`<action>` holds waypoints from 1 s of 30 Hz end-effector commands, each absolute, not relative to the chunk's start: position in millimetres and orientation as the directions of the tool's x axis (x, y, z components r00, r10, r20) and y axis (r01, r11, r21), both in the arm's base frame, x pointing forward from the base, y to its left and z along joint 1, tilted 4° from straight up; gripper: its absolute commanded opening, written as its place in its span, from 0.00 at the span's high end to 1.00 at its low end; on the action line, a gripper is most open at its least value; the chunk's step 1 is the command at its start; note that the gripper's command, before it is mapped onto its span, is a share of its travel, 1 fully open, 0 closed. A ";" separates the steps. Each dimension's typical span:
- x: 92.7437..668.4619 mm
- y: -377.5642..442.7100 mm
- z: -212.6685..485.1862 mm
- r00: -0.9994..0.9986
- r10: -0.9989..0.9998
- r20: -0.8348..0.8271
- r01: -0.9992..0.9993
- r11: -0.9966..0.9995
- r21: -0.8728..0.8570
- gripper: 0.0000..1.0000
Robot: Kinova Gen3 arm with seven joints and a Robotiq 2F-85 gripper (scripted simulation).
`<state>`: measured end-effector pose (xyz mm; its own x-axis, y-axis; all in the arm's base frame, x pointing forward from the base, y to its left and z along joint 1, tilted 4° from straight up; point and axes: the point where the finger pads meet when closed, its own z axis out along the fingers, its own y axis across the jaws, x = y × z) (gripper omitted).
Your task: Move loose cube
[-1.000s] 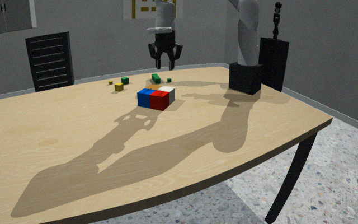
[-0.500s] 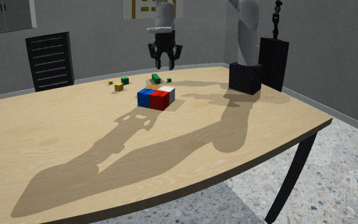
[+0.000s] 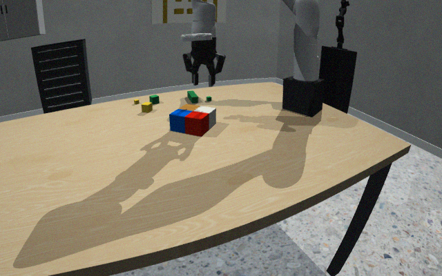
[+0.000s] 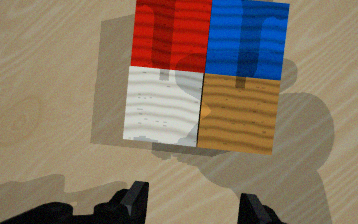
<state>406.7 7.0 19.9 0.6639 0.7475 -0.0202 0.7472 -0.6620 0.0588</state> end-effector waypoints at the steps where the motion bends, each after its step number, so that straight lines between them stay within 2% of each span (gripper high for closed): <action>1: 407.1 7.1 20.4 0.664 0.748 -0.019 0.747 -0.662 0.060 0.44; 19: 406.7 9.7 20.0 0.693 0.721 -0.018 0.720 -0.691 0.059 0.45; 30: 404.9 21.8 18.1 0.811 0.585 -0.014 0.585 -0.809 0.058 0.45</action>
